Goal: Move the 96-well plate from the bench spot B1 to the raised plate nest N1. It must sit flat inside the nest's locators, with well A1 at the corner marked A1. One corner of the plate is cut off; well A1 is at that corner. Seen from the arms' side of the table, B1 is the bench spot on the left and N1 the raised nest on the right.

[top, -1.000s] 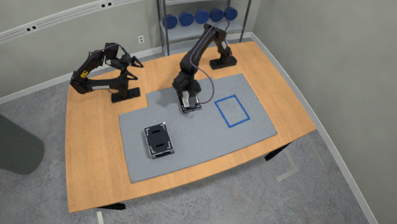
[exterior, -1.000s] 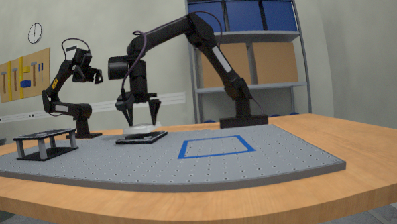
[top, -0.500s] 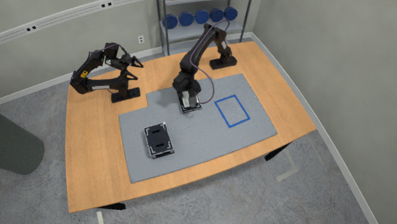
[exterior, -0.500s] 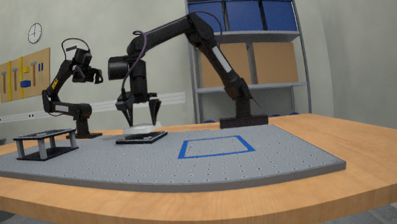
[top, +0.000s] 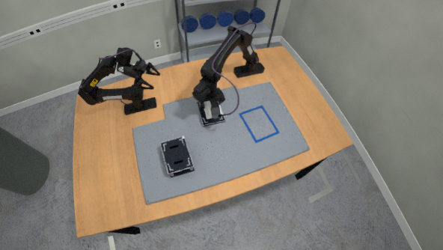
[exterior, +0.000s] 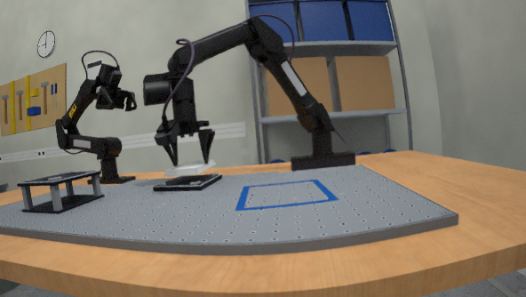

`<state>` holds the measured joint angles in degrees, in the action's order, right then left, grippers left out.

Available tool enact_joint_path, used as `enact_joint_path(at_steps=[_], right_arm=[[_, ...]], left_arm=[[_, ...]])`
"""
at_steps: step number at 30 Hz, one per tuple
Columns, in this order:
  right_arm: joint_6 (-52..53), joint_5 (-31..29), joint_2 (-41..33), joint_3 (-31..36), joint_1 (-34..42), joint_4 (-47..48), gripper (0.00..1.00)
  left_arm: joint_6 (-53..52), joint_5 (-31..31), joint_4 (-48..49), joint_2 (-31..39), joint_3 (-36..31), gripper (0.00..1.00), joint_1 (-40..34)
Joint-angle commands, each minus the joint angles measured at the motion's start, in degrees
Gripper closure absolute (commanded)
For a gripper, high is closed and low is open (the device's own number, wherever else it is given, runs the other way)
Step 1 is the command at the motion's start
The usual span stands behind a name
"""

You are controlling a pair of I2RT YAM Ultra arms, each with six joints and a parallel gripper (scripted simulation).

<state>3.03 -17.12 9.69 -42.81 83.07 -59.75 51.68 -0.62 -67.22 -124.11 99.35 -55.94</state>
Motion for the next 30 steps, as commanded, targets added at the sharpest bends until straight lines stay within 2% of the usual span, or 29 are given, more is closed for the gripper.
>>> enact_joint_path(at_steps=[1, 17, 21, 30], right_arm=[[0.34, -0.49, -0.74, 0.59, 0.63, -1.24, 0.00], [0.34, -0.49, -0.74, 0.59, 0.63, -1.24, 0.00], [0.34, -0.49, -0.74, 0.59, 0.63, -1.24, 0.00], [0.34, -0.49, -0.74, 0.59, 0.63, -1.24, 0.00]], left_arm=[[0.38, -1.07, -2.19, 2.22, 2.72, 0.23, -0.66], [0.37, 0.03, 0.35, 1.99, 3.70, 0.23, -0.73], [0.54, 0.03, 1.37, 1.46, 1.41, 0.23, -0.81], [0.52, 0.00, 0.61, 1.32, 0.86, 0.23, -0.78]])
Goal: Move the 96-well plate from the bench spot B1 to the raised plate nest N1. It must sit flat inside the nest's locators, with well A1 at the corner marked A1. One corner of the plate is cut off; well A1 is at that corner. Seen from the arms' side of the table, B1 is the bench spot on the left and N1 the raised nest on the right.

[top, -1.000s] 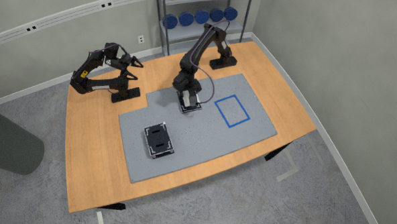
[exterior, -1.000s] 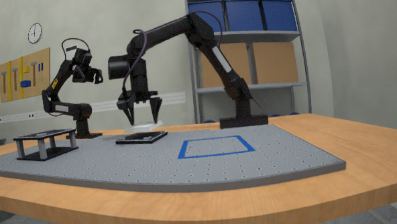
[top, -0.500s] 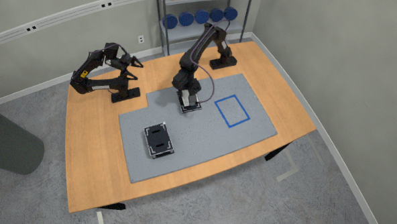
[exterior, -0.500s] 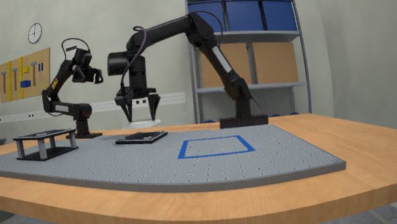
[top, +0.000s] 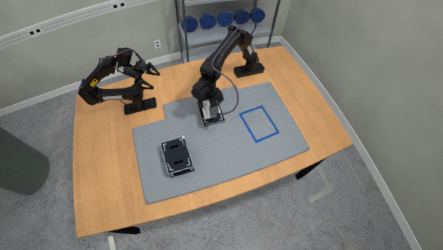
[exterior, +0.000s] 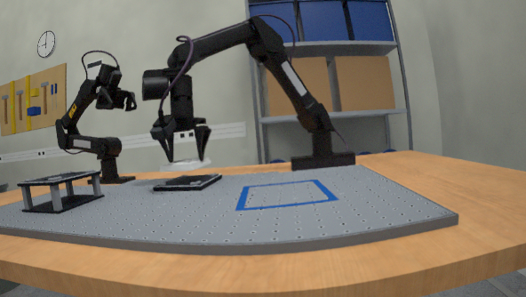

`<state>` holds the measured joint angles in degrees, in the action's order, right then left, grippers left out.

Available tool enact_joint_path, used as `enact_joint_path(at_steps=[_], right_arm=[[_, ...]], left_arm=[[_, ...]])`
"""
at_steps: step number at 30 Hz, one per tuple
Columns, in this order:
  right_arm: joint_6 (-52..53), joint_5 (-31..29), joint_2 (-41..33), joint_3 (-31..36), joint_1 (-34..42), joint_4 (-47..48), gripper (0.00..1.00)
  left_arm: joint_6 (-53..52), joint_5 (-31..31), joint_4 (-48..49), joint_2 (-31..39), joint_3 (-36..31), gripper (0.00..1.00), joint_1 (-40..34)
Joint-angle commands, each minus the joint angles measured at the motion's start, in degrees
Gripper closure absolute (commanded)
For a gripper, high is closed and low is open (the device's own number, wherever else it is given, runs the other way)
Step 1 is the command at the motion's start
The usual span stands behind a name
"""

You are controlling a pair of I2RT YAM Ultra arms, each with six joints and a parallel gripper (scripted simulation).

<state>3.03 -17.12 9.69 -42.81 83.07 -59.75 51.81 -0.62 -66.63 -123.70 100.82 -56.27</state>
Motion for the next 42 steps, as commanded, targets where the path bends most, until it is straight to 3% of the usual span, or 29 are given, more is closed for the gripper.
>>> enact_joint_path(at_steps=[1, 25, 42], right_arm=[[0.34, -0.49, -0.74, 0.59, 0.63, -1.24, 0.00], [0.34, -0.50, -0.74, 0.59, 0.63, -1.24, 0.00], [0.34, -0.50, -0.74, 0.59, 0.63, -1.24, 0.00]], left_arm=[[0.38, 0.00, 0.02, 0.91, -0.62, 0.23, -0.45], [-0.11, -0.01, 2.69, 0.85, -1.88, 0.23, 0.01], [-0.51, 0.02, 8.49, -1.01, -6.61, 0.23, 0.54]])
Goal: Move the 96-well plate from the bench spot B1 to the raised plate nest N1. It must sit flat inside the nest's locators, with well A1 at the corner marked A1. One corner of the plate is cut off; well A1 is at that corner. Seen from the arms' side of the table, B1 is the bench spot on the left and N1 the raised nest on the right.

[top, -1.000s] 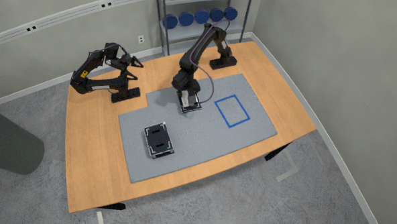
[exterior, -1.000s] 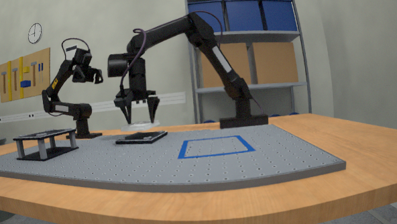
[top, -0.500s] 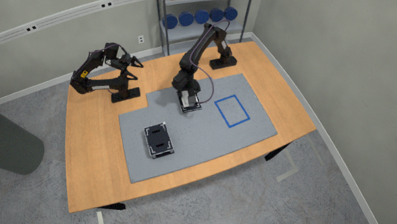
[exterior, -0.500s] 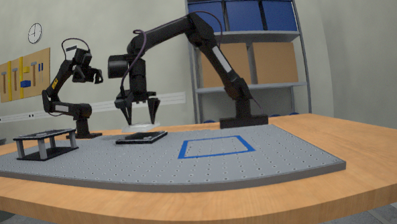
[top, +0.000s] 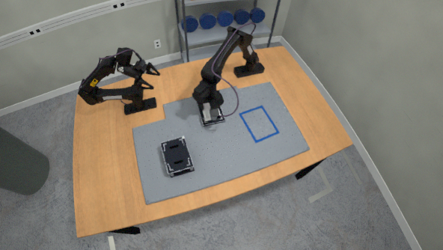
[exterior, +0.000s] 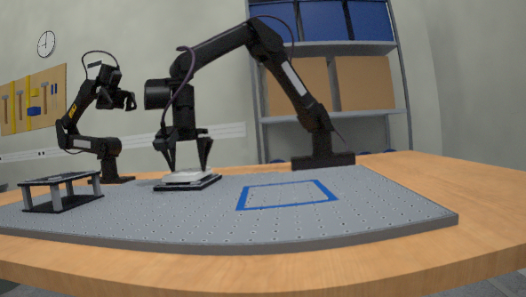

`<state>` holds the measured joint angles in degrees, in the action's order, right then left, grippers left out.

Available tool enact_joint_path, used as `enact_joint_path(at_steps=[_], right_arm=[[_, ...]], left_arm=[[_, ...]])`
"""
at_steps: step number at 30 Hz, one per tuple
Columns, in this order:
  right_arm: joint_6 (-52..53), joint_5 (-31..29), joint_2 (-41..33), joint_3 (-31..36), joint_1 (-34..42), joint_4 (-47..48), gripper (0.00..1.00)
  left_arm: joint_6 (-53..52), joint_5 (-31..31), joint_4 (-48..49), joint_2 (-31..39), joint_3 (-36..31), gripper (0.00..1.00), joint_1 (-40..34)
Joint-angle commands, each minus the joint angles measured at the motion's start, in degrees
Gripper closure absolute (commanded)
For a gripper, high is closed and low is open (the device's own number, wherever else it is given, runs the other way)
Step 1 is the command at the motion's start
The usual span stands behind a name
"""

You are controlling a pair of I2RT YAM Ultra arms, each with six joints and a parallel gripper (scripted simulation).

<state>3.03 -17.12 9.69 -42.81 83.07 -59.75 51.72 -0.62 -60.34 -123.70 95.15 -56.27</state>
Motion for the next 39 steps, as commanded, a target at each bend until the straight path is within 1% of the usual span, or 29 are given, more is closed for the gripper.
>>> enact_joint_path(at_steps=[1, 11, 13, 18, 39], right_arm=[[0.34, -0.50, -0.74, 0.59, 0.63, -1.24, 0.00], [0.34, -0.50, -0.74, 0.59, 0.63, -1.24, 0.00], [0.34, -0.50, -0.74, 0.59, 0.63, -1.24, 0.00], [0.34, -0.50, -0.74, 0.59, 0.63, -1.24, 0.00], [0.34, -0.50, -0.74, 0.59, 0.63, -1.24, 0.00]], left_arm=[[-0.42, 0.03, 2.43, -1.21, -1.19, 0.23, 0.55], [-0.18, -0.40, 2.02, -2.03, -1.96, 0.23, 0.39], [0.13, -0.55, -0.38, -2.09, 1.04, 0.23, 0.08], [0.40, -0.68, -2.06, -2.09, 2.64, 0.23, -0.14], [0.32, -0.68, -2.55, -1.16, 2.94, 0.23, -0.13]])
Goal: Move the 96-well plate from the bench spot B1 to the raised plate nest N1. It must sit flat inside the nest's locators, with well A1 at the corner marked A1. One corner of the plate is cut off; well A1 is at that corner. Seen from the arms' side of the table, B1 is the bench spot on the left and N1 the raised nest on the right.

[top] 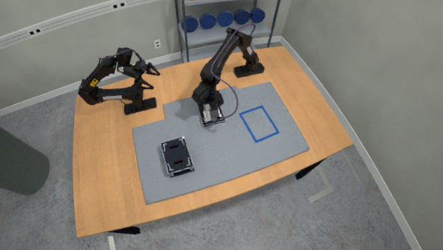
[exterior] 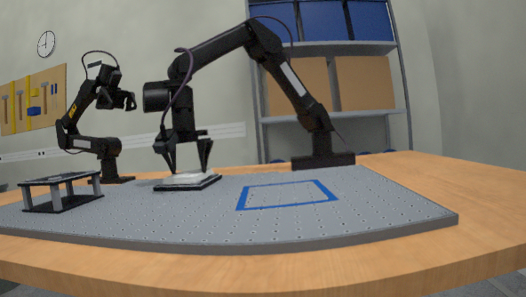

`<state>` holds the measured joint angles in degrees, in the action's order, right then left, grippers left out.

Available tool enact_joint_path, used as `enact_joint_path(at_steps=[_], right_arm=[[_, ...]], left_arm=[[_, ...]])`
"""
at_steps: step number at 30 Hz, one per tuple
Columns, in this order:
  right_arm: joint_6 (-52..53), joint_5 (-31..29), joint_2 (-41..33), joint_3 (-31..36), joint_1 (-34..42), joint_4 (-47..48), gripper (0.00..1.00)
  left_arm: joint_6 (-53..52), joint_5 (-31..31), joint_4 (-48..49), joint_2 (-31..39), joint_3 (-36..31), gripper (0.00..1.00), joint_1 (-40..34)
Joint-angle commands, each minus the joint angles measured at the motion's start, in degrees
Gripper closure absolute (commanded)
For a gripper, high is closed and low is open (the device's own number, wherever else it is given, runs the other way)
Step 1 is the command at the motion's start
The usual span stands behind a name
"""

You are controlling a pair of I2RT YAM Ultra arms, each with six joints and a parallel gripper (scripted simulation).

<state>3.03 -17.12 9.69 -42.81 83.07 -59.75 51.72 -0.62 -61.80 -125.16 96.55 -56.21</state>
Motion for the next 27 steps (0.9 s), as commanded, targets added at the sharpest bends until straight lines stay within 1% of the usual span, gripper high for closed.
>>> enact_joint_path(at_steps=[1, 5, 20, 27], right_arm=[[0.34, -0.50, -0.74, 0.59, 0.63, -1.24, 0.00], [0.34, -0.50, -0.74, 0.59, 0.63, -1.24, 0.00], [0.34, -0.50, -0.74, 0.59, 0.63, -1.24, 0.00], [0.34, -0.50, -0.74, 0.59, 0.63, -1.24, 0.00]], left_arm=[[0.30, -0.68, -1.13, 0.44, 1.55, 0.23, -0.19], [0.29, -0.68, -1.17, 1.44, 1.56, 0.23, -0.15], [0.28, -0.68, -1.17, 1.58, 1.57, 0.23, -0.14], [-0.06, -0.01, 3.65, 1.37, -1.87, 0.23, 0.04]])
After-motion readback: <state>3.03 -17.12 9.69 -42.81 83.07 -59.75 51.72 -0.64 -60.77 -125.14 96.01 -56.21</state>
